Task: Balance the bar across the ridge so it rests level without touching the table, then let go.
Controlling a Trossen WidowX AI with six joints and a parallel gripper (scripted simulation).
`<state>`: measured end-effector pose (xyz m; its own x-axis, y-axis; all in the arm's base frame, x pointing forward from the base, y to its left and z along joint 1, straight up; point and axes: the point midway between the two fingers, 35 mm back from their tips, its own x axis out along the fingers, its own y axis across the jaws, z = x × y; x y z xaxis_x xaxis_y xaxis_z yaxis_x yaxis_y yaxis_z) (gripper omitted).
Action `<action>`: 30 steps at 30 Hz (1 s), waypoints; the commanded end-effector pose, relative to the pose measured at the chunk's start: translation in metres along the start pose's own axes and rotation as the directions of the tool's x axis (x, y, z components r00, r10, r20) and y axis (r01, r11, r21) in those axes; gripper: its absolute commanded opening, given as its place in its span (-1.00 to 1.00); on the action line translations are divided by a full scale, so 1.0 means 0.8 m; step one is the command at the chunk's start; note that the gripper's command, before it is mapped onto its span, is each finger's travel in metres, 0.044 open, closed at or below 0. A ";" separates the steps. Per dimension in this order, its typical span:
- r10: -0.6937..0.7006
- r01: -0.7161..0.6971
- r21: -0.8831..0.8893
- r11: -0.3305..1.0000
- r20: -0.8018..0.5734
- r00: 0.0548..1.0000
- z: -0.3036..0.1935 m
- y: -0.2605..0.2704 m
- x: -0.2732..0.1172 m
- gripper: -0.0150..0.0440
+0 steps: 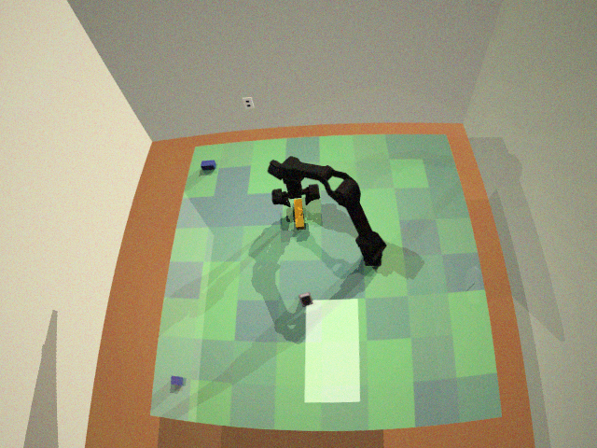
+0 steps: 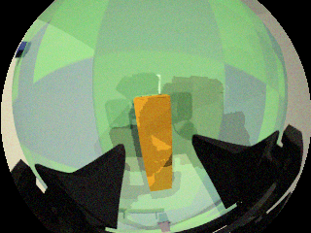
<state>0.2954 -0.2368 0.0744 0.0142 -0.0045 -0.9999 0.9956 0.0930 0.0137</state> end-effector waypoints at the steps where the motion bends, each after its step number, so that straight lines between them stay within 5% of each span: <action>1: 0.007 -0.007 0.003 1.000 0.014 1.000 0.002 0.001 0.000 0.58; 28: 0.007 -0.007 0.003 1.000 0.014 1.000 0.003 0.001 0.031 0.58; 30: 0.009 -0.009 0.000 1.000 0.009 1.000 0.002 0.001 0.030 0.40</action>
<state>0.2970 -0.2381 0.0501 0.0235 -0.0123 -0.9996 0.9954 0.0930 0.0223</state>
